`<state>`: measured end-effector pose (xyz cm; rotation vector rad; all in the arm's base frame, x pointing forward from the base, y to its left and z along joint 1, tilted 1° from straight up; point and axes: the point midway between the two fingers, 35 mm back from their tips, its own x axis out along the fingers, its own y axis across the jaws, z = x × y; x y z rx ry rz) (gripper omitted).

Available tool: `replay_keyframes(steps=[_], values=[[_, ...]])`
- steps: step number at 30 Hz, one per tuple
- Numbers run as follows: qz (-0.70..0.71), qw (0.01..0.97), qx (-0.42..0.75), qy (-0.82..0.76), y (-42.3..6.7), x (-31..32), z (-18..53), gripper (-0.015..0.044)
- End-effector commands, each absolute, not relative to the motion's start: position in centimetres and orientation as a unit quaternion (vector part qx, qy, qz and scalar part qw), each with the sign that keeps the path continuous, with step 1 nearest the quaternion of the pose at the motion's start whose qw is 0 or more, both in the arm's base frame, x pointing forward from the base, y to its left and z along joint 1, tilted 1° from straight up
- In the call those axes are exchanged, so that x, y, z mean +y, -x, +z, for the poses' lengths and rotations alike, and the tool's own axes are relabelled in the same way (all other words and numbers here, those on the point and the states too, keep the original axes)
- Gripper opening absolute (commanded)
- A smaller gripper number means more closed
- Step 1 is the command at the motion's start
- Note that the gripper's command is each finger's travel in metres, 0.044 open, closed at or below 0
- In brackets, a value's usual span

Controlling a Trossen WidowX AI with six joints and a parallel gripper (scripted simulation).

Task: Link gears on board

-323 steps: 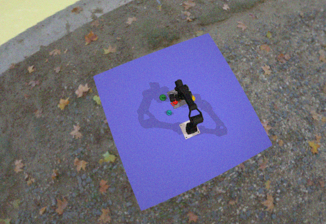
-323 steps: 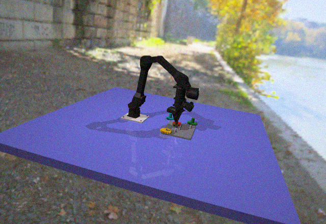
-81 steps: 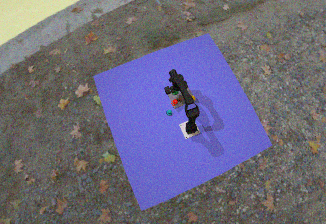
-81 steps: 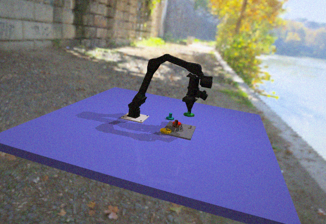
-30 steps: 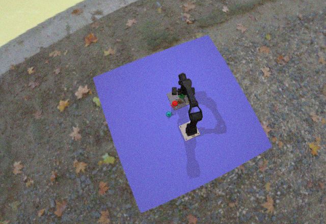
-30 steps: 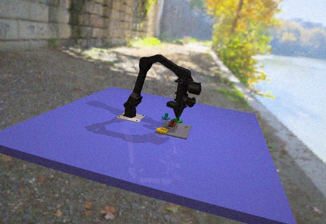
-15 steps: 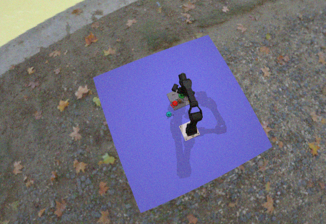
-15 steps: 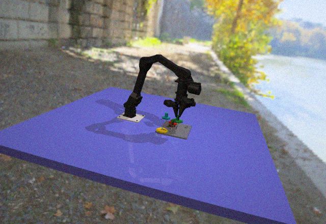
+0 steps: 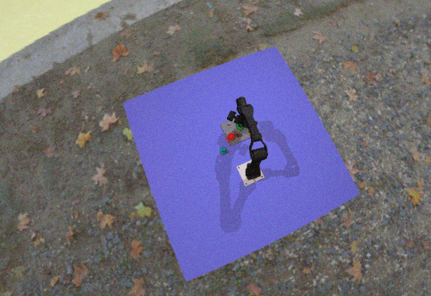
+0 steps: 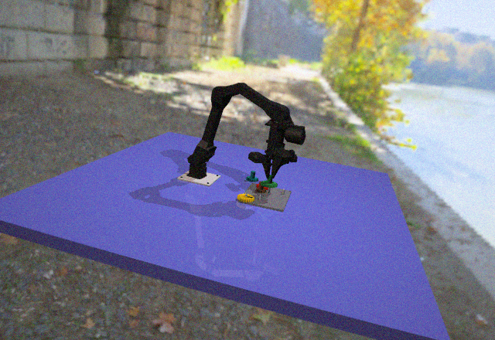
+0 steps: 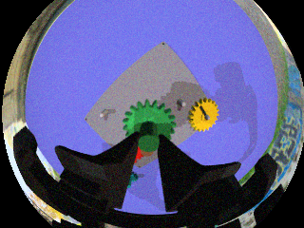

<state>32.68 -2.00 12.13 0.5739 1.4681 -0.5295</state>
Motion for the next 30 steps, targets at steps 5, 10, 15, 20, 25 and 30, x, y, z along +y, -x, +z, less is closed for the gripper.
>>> replay_keyframes(steps=[5,10,15,20,25,30], values=[[-0.204,0.684,0.663,-0.225,-32.7,-1.9,11.0,0.0],[-0.201,0.685,0.664,-0.222,-32.7,-1.9,10.2,0.0],[-0.213,0.681,0.66,-0.235,-32.8,-1.9,9.5,0.0],[-0.238,0.671,0.652,-0.261,-32.8,-1.9,8.8,0.0],[-0.265,0.66,0.641,-0.289,-32.8,-1.8,8.2,0.0],[-0.293,0.647,0.629,-0.317,-32.7,-1.9,8.3,0.0]])
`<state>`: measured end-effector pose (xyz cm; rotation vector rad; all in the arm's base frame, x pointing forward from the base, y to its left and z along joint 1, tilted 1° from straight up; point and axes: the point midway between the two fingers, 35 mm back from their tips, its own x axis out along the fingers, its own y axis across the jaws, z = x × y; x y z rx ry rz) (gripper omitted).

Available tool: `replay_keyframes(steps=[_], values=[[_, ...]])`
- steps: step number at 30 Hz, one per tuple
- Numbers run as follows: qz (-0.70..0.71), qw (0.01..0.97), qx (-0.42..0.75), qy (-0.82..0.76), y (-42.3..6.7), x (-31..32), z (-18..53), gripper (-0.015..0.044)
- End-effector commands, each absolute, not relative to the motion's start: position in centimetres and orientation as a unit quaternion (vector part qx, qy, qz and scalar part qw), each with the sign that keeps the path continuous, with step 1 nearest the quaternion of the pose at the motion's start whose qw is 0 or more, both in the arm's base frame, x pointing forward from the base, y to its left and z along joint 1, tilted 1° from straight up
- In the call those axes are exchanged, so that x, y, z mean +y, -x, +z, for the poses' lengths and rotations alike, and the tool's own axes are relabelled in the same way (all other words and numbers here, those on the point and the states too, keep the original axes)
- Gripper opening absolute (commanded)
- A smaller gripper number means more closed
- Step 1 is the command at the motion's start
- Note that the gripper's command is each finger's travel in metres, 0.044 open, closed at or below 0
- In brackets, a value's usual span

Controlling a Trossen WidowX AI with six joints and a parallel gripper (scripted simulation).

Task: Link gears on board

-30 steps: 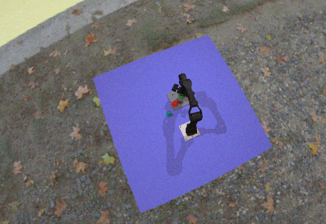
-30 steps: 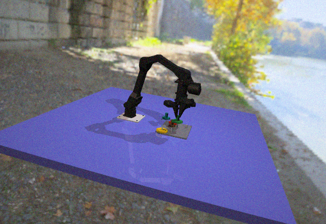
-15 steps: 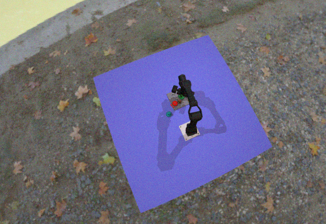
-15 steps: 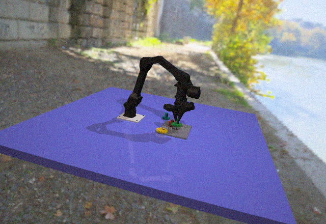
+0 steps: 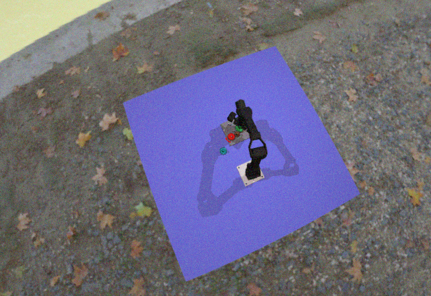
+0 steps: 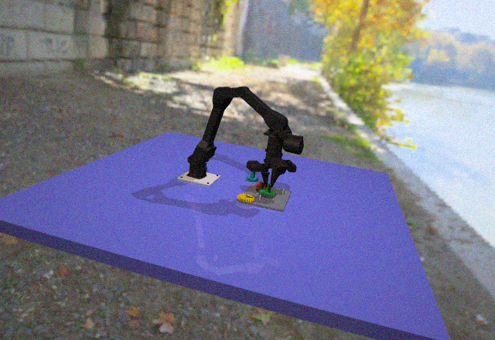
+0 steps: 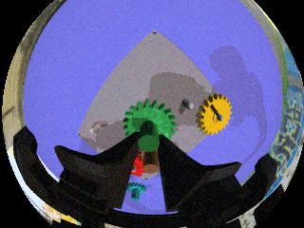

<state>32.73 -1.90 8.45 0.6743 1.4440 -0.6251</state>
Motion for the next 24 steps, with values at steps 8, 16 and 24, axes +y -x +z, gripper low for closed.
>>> replay_keyframes(steps=[8,16,24], values=[[-0.274,0.656,0.637,-0.298,-32.86,-1.88,8.2,0.0],[-0.225,0.677,0.656,-0.247,-32.78,-1.8,7.98,0.0],[-0.193,0.688,0.666,-0.214,-32.79,-1.91,7.75,0.0]])
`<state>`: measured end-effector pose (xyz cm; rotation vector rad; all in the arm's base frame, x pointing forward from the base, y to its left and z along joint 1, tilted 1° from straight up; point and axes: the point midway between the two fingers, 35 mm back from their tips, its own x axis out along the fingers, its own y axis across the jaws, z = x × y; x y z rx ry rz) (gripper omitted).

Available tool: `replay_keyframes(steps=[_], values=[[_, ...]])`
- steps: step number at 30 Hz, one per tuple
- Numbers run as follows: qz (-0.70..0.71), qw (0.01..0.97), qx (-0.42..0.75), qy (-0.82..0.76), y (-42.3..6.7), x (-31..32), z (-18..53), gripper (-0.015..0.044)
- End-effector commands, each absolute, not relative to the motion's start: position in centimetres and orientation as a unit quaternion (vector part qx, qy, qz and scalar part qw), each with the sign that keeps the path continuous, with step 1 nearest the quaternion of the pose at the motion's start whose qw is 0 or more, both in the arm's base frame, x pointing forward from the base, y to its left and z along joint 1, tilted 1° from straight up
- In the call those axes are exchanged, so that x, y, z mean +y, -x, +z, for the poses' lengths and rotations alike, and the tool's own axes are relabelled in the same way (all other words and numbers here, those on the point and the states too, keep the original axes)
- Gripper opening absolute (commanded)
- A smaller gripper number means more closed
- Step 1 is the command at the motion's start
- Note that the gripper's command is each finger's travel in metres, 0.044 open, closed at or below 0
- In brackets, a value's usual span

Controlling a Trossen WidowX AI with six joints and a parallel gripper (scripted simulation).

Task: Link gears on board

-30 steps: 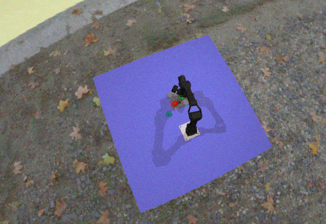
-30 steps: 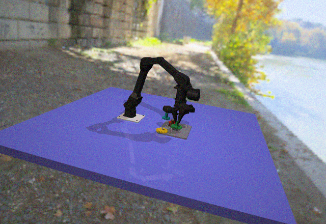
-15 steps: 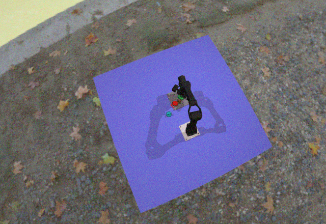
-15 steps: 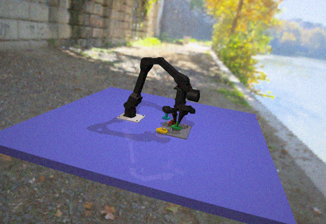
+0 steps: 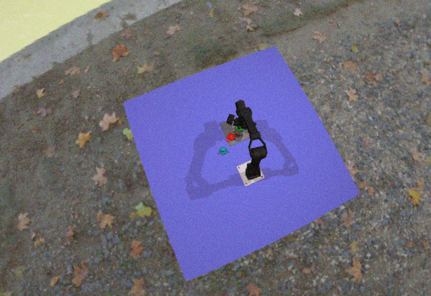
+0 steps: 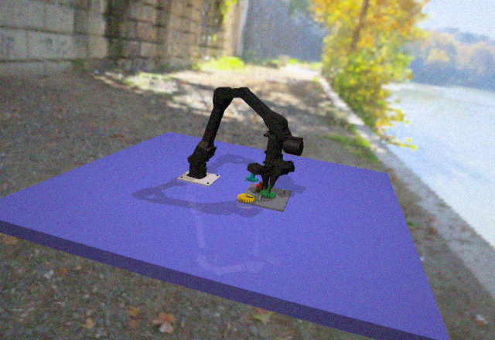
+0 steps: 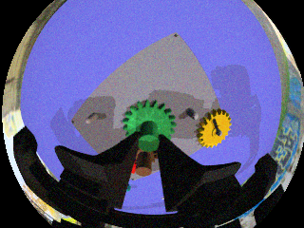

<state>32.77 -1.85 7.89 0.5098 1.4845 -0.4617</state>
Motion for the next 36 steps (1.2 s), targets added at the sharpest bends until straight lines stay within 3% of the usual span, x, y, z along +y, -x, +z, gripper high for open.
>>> replay_keyframes(steps=[1,10,16,31,36], values=[[-0.192,0.688,0.667,-0.214,-32.8,-1.9,7.7,0.0],[-0.219,0.679,0.658,-0.241,-32.9,-1.8,7.6,0.0],[-0.239,0.671,0.651,-0.262,-32.8,-1.8,8.0,0.014],[-0.244,0.669,0.649,-0.267,-32.6,-1.9,12.6,0.014],[-0.184,0.688,0.67,-0.208,-30.4,3.5,12.0,0.0271]])
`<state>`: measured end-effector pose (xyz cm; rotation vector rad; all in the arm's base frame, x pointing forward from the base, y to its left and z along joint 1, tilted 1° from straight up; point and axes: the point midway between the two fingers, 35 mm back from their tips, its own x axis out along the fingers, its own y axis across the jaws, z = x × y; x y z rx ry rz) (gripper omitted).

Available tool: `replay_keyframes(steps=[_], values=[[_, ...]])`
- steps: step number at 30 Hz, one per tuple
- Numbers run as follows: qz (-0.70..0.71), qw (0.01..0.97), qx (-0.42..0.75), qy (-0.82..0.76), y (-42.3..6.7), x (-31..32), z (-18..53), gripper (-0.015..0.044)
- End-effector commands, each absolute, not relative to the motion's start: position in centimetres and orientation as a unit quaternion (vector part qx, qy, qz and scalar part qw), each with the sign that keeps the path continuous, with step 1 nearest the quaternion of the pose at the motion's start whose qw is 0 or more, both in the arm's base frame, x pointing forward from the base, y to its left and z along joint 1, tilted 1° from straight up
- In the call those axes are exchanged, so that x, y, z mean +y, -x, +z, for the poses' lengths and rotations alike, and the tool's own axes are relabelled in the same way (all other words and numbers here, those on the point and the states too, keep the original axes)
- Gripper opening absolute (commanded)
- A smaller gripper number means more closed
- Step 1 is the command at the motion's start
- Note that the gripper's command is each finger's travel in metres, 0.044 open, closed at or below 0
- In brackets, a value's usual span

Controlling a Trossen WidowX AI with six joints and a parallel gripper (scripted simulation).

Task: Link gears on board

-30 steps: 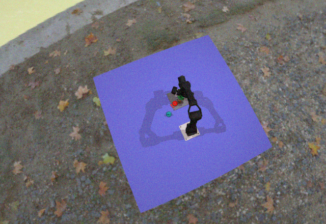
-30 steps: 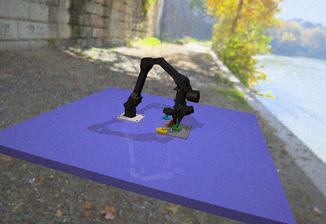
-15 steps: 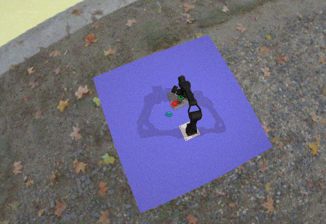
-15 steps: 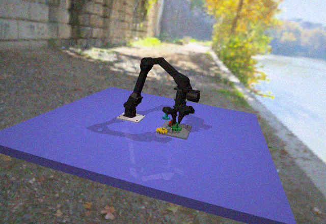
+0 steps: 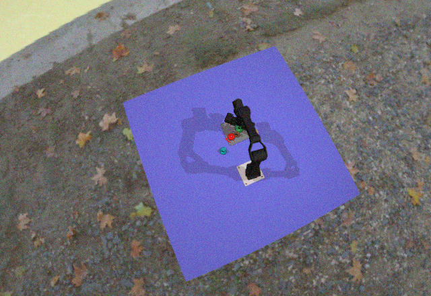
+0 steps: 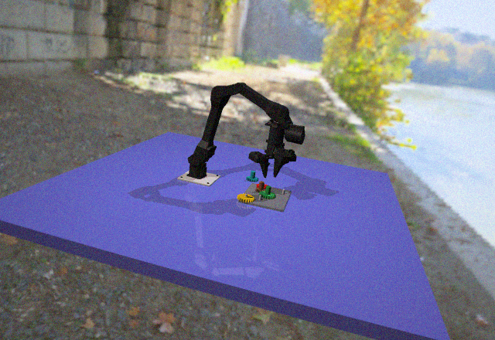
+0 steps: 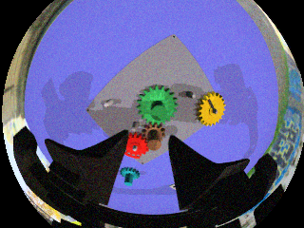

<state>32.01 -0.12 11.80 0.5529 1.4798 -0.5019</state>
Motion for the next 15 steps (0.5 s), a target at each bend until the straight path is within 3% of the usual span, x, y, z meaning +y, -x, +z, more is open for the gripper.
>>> replay_keyframes(steps=[1,7,10,15], values=[[-0.167,0.693,0.675,-0.191,-29.6,5.0,12.0,0.0298],[-0.065,0.712,0.694,-0.091,-23.6,11.8,11.8,0.044],[-0.025,0.715,0.697,-0.051,-20.8,13.7,11.6,0.044],[-0.022,0.715,0.697,-0.048,-20.4,13.5,11.6,0.044]])
